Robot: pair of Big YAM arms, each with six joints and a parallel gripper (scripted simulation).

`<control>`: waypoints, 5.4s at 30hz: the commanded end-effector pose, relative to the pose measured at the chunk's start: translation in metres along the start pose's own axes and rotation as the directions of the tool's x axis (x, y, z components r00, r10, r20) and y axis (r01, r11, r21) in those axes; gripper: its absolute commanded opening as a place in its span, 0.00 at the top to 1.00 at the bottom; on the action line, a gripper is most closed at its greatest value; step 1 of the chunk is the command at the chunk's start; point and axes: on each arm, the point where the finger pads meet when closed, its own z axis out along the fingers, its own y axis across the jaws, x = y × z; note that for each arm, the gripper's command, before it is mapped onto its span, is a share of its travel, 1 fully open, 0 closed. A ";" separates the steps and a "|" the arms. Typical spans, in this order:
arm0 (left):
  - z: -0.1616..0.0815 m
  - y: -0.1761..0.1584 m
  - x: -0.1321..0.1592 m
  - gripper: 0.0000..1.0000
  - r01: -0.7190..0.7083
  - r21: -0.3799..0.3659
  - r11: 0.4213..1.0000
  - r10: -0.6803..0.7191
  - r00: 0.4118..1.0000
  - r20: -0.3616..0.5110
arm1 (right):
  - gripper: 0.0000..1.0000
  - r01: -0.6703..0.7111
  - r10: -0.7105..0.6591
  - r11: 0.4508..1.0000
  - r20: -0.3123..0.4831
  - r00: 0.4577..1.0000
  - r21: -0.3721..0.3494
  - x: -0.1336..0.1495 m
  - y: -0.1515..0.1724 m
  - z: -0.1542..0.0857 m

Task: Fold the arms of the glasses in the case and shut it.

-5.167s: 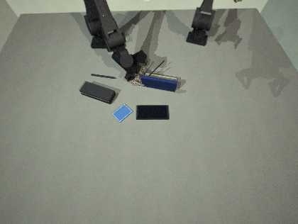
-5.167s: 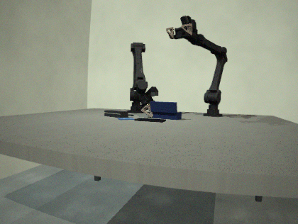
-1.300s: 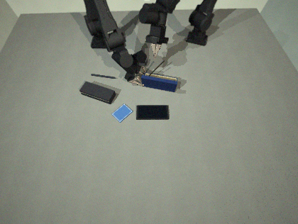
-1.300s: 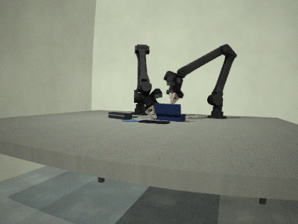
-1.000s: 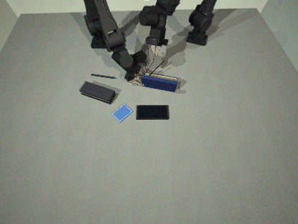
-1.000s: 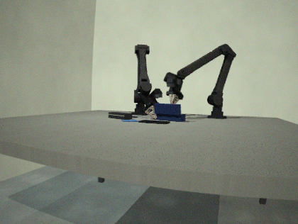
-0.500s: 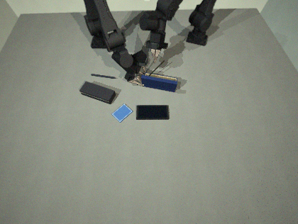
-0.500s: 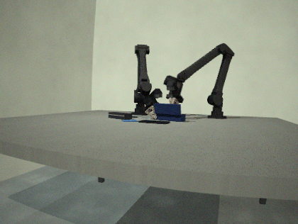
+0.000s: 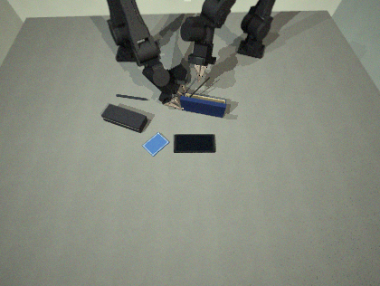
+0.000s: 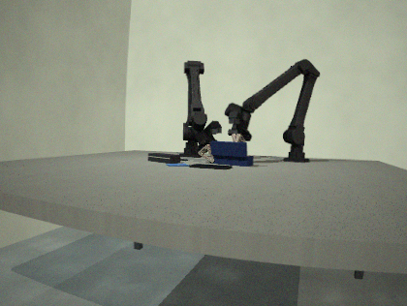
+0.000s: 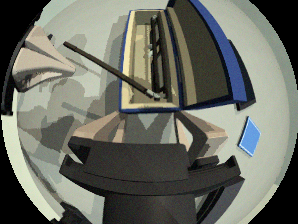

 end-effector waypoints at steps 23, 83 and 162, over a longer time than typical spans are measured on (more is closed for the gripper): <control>0.008 0.020 -0.013 1.00 -0.002 0.009 1.000 0.002 1.000 0.018 | 0.43 0.027 -0.031 0.998 0.067 0.997 0.060 -0.036 -0.030 -0.008; 0.020 0.061 -0.032 1.00 0.004 0.012 1.000 -0.004 0.999 0.039 | 0.43 0.033 -0.036 0.998 0.065 0.997 0.057 -0.035 -0.028 -0.008; 0.040 0.090 -0.089 1.00 -0.005 0.004 1.000 0.005 1.000 0.017 | 0.43 0.033 -0.036 0.998 0.065 0.997 0.057 -0.035 -0.028 -0.008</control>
